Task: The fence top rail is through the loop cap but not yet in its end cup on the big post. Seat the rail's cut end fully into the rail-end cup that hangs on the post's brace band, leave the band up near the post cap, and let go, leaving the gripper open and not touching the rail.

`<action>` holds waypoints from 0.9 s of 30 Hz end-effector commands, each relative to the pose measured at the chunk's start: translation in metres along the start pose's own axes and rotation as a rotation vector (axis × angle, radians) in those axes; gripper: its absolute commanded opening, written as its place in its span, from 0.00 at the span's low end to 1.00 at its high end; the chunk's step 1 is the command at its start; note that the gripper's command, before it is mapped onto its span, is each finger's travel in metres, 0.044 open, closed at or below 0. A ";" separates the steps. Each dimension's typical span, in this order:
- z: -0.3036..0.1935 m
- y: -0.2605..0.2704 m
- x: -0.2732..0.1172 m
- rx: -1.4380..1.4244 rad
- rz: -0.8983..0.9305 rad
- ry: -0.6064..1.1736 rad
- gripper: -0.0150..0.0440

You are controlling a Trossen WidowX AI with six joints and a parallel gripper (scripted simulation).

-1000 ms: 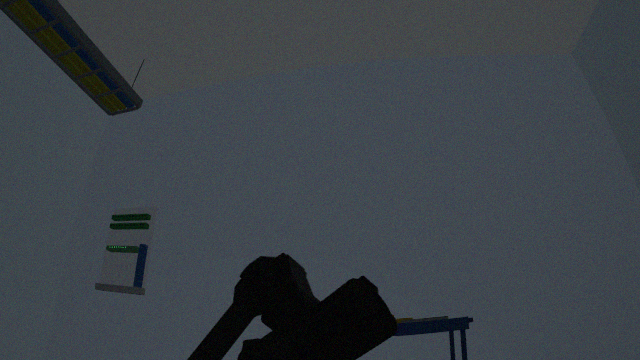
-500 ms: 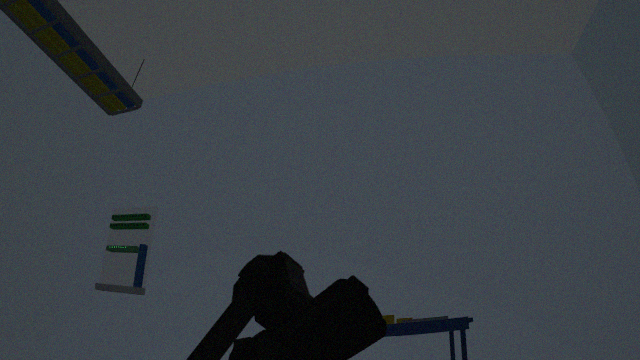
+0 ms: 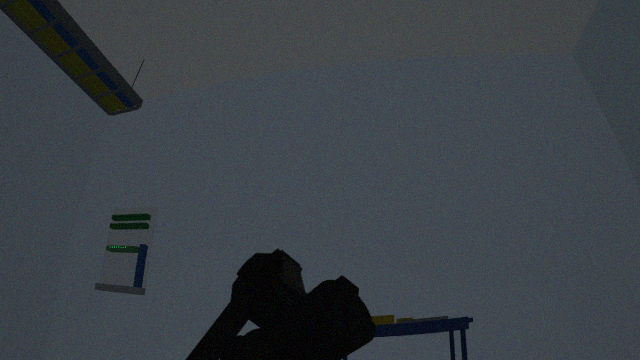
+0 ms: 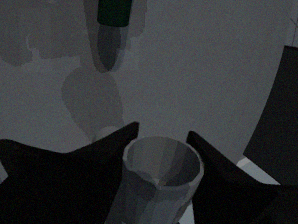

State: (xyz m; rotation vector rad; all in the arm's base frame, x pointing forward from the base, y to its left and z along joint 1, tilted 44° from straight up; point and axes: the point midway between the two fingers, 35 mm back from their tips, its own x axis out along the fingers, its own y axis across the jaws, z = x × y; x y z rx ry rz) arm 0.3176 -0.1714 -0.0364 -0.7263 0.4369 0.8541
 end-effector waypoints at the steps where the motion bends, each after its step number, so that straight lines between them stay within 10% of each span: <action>1: -0.002 0.003 -0.002 -0.021 -0.001 -0.011 0.25; 21: 0.000 0.004 -0.002 -0.043 0.000 -0.025 0.25; 27: 0.000 0.004 -0.002 -0.043 0.000 -0.025 0.52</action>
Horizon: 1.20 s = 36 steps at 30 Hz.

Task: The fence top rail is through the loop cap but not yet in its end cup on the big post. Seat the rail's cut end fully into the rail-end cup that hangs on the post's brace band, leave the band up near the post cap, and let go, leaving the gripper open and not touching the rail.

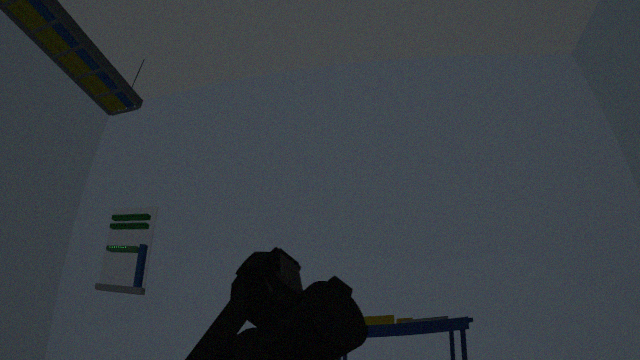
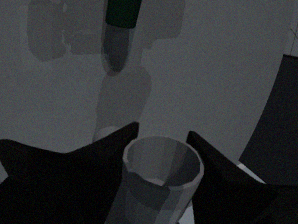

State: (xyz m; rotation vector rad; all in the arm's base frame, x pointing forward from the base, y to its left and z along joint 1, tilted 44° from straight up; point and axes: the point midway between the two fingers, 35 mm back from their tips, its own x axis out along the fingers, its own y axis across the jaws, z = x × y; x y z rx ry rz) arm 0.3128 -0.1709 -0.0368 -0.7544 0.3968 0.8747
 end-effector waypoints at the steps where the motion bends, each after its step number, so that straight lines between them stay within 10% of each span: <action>1: 0.000 0.000 0.000 0.000 0.000 0.000 0.57; 11: 0.017 -0.010 -0.015 0.006 0.000 0.004 1.00; 22: 0.041 -0.023 -0.035 0.073 -0.005 0.002 1.00; 36: 0.149 -0.053 -0.115 1.471 0.018 -0.015 1.00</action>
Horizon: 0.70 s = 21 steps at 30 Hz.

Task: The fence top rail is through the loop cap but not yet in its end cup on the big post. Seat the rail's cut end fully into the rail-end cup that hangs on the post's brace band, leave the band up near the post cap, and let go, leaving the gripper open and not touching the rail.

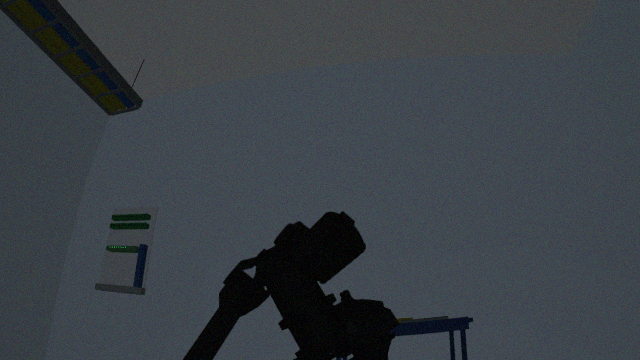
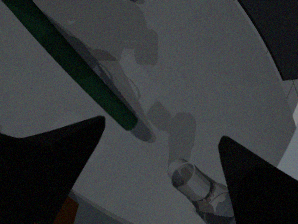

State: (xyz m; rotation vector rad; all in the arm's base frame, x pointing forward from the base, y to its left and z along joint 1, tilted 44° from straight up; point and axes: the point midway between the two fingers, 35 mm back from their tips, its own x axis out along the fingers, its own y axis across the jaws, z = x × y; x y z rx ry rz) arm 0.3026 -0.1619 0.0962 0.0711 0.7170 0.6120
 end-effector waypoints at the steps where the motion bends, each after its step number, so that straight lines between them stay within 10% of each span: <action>1: 0.042 0.039 -0.037 0.633 0.014 -0.009 1.00; 15: 0.043 0.040 -0.037 0.632 0.017 -0.003 1.00; 21: 0.050 0.058 -0.006 0.197 0.111 0.113 1.00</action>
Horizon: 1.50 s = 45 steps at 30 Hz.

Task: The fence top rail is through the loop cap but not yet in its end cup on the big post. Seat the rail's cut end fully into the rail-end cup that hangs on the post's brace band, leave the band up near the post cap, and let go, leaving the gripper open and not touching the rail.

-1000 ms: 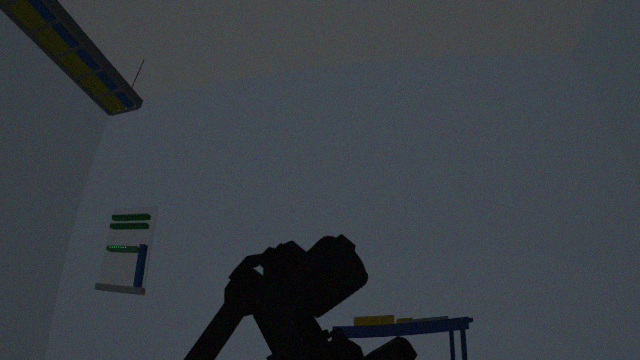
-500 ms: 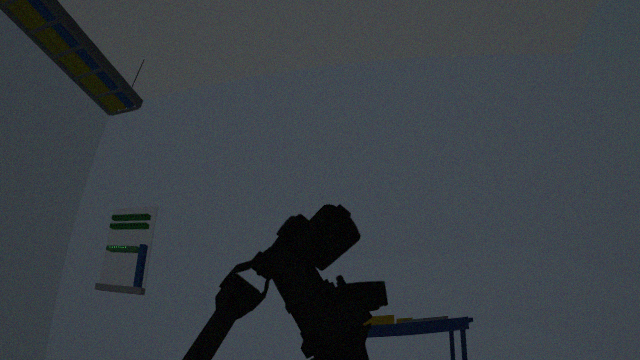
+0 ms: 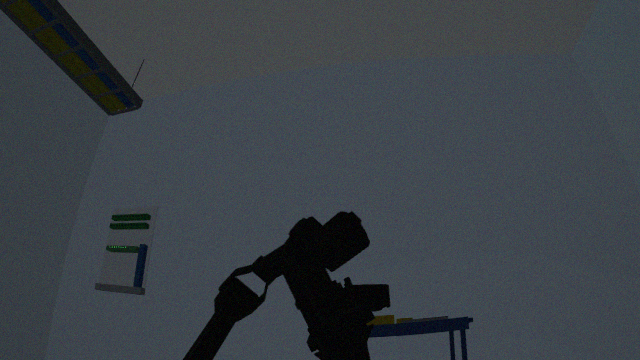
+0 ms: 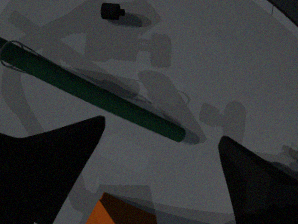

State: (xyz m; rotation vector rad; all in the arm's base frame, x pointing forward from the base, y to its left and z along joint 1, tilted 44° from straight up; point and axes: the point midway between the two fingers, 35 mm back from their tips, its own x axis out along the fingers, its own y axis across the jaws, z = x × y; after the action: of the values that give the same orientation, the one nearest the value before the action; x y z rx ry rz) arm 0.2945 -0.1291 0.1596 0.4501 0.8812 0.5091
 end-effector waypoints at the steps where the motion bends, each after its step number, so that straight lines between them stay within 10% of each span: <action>1: -0.001 0.014 0.027 -0.315 0.064 0.111 1.00; 10: -0.013 0.058 0.084 -1.224 0.360 0.306 1.00; 45: -0.036 0.065 0.137 -1.243 0.368 0.307 1.00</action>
State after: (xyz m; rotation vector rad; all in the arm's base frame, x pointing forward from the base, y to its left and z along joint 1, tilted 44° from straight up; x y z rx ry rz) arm 0.3233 0.0038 0.0961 -0.6458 0.6121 1.3513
